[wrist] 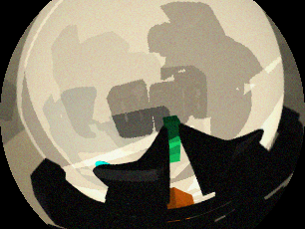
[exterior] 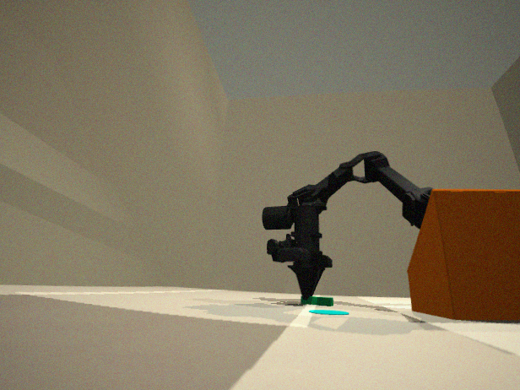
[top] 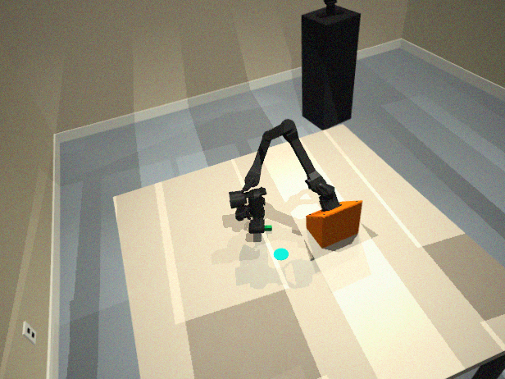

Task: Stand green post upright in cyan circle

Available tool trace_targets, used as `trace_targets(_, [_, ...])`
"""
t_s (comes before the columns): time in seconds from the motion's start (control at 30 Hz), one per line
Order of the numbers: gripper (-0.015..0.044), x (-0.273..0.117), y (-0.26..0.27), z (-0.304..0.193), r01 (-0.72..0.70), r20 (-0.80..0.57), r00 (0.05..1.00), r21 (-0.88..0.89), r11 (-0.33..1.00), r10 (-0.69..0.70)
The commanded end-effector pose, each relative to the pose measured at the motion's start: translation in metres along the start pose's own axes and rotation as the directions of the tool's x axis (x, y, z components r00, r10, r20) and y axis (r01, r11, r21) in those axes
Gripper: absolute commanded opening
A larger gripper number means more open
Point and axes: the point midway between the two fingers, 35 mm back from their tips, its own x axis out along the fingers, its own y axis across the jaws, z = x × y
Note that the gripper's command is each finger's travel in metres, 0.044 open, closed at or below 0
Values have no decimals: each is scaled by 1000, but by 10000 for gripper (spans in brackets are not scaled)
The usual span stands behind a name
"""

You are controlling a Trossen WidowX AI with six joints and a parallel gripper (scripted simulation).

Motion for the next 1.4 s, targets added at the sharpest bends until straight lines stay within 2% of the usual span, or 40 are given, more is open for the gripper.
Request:
trace_targets(0.0, [23, 1, 1, -1, -3, -2, 1000, -4, 1000, 3])
trace_targets(1.37, [23, -116, 1, 0, -8, -5, 1000, -4, 1000, 8])
